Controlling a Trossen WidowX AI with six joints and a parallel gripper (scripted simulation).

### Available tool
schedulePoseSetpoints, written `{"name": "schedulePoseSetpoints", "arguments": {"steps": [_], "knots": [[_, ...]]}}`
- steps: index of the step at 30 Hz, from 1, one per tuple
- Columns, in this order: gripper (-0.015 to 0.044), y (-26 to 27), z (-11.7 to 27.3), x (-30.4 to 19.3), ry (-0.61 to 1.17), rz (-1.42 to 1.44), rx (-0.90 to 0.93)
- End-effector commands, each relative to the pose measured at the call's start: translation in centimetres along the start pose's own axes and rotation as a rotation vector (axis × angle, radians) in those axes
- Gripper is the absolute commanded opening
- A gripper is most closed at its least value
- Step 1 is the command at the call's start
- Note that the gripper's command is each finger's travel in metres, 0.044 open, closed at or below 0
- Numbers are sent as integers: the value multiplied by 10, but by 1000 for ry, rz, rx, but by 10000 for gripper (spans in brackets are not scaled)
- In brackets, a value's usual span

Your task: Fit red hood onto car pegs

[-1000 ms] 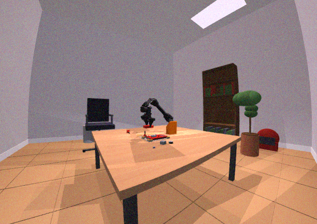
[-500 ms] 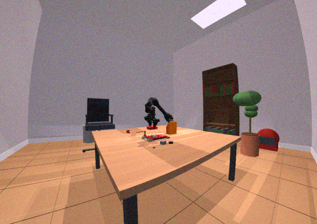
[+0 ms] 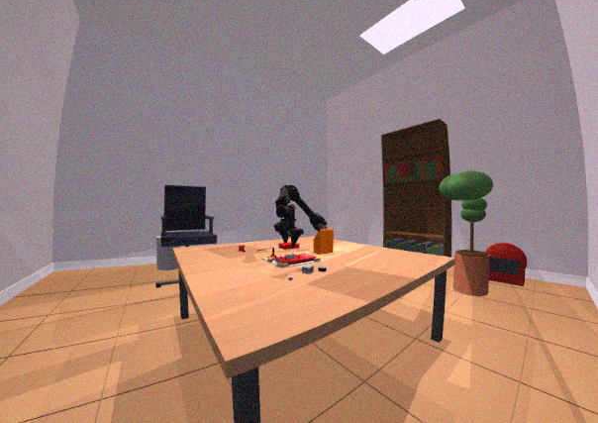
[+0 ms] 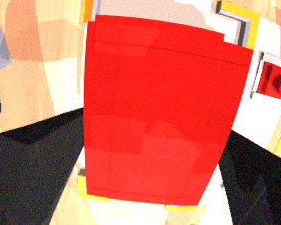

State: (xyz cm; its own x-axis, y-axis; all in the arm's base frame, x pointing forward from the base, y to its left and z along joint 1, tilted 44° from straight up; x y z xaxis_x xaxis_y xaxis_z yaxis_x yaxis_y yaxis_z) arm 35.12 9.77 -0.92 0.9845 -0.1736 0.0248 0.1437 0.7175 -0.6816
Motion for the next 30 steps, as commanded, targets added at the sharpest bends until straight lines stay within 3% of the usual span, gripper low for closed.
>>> {"name": "schedulePoseSetpoints", "arguments": {"steps": [1, 30], "knots": [[0, 3, -26, -3, 6, 11, -10], [0, 1, -31, -2, 6, 11, -11]]}}
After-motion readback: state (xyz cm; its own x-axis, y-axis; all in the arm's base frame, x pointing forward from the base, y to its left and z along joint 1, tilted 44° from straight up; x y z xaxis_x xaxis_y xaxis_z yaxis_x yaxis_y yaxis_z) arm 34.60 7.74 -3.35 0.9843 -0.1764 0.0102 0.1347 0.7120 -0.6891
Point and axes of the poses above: the point midway between the two fingers, 35 mm back from their tips, its own z axis back along the fingers, its own y axis across the jaws, x = y × z, the point moved 10 cm from there along z, back along the fingers, and after that the axes turned 5 degrees about -z, right-handed, at the moved point
